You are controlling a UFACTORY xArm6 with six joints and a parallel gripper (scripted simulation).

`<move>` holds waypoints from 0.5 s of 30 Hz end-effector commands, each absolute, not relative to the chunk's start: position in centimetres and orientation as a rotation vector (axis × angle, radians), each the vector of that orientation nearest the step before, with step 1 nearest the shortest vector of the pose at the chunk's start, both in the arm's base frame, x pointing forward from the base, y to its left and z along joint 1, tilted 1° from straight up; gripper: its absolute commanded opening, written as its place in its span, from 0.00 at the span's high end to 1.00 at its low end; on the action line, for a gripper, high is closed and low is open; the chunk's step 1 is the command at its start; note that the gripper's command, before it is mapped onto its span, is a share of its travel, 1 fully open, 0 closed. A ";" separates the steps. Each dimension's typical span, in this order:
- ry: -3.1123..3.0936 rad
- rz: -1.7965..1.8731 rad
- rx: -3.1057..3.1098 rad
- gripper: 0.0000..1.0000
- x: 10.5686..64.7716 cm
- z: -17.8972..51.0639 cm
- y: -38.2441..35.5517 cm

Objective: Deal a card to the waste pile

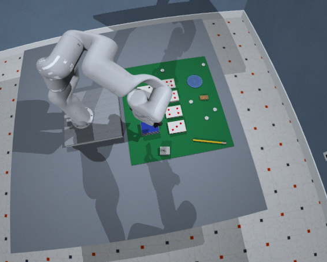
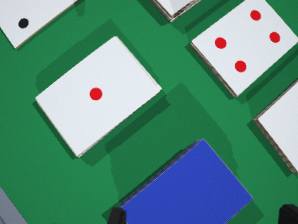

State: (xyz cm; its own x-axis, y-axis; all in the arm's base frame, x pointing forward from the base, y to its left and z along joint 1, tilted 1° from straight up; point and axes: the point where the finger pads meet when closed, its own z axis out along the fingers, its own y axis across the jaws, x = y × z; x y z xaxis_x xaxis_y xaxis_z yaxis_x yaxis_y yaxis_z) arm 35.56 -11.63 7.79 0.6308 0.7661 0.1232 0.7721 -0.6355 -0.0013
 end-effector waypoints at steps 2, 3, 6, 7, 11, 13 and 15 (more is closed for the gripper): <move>-0.864 -0.112 -2.982 0.00 35.7 7.9 -11.7; -0.801 -0.109 -2.999 0.00 35.7 7.9 -11.7; -0.614 -0.096 -3.043 0.00 35.7 7.9 -11.7; -0.553 -0.090 -3.056 0.00 35.7 7.9 -11.7; -0.431 -0.075 -3.079 0.13 35.7 7.9 -11.7; -0.205 -0.035 -3.115 0.13 35.7 7.9 -11.7; -0.105 -0.009 -3.130 0.13 35.7 7.8 -11.7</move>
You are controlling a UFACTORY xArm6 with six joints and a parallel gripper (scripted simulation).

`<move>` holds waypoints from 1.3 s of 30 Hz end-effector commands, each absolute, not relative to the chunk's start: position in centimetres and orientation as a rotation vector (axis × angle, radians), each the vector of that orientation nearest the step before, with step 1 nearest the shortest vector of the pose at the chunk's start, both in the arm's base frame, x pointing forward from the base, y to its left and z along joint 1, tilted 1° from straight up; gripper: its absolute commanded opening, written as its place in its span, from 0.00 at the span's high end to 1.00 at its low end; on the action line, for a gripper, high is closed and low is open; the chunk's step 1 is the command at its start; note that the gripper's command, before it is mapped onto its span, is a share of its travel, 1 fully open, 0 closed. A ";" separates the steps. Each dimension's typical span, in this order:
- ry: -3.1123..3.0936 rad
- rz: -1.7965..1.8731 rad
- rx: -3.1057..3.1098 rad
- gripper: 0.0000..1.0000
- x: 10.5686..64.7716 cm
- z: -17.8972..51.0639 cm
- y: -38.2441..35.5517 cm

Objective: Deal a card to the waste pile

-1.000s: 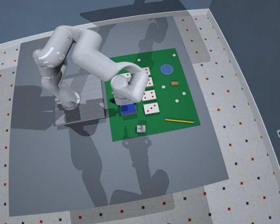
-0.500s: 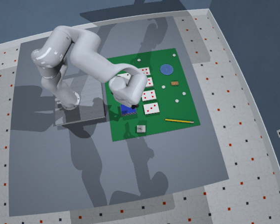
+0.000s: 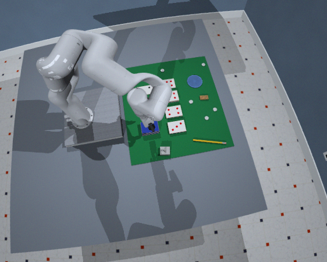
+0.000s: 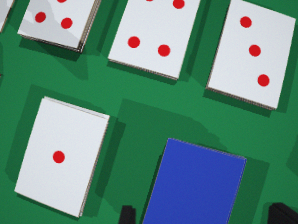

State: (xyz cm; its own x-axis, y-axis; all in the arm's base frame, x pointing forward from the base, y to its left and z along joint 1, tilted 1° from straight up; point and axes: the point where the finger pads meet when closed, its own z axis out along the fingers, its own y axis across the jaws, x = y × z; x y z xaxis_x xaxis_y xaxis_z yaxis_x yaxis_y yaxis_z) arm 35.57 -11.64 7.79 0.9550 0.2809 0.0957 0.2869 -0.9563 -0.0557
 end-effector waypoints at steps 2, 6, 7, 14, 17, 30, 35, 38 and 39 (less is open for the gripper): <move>-0.031 0.017 -3.143 0.13 35.7 7.7 -11.7; -0.031 0.017 -3.143 0.13 35.7 7.3 -11.7; -0.031 0.017 -3.143 0.13 35.7 7.1 -11.7; -0.031 0.017 -3.143 0.13 35.7 6.2 -11.6; -0.031 0.017 -3.143 0.13 35.7 5.6 -11.6; -0.031 0.017 -3.143 0.13 35.6 3.3 -11.6; -0.031 0.017 -3.143 0.13 35.6 2.7 -11.6; -0.031 0.017 -3.143 0.13 35.6 2.6 -11.6; -0.031 0.017 -3.143 0.13 35.6 2.5 -11.6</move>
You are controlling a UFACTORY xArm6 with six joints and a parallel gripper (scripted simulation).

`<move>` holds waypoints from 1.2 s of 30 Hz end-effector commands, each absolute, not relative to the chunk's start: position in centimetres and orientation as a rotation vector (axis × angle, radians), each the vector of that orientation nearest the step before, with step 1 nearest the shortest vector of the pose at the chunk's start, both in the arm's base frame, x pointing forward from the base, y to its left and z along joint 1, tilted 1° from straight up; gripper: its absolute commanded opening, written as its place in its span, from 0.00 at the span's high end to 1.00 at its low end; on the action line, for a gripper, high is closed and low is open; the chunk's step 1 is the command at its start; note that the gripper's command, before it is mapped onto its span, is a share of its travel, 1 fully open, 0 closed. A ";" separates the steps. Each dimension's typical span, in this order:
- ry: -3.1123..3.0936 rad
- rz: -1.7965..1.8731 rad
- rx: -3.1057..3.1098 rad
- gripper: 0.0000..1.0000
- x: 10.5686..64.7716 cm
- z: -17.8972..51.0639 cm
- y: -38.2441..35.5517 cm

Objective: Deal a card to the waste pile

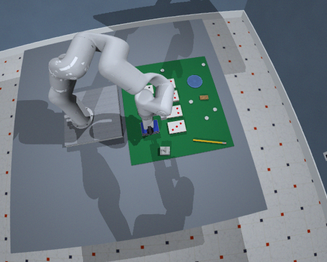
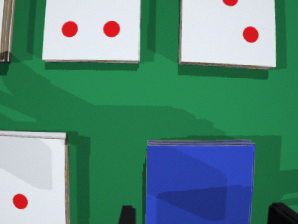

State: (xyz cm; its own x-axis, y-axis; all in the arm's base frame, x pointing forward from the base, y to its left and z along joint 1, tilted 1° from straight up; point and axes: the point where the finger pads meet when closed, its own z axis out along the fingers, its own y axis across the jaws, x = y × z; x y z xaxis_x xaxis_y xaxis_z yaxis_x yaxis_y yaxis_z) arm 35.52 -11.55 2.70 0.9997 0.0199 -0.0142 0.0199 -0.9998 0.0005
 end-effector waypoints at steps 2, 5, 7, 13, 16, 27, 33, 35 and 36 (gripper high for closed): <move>0.031 -0.017 3.140 0.13 35.6 2.5 -11.6; 0.031 -0.017 3.140 0.13 35.6 2.5 -11.6; 0.031 -0.017 3.140 0.13 35.6 2.5 -11.6; 0.031 -0.017 3.140 0.13 35.6 2.5 -11.6; 0.031 -0.017 3.140 0.27 35.6 2.5 -11.6; 0.031 -0.017 3.140 0.27 35.6 2.5 -11.6; 0.031 -0.017 3.140 0.27 35.6 2.5 -11.6; 0.031 -0.017 3.140 0.13 35.6 2.5 -11.6; 0.031 -0.017 3.140 0.13 35.6 2.5 -11.6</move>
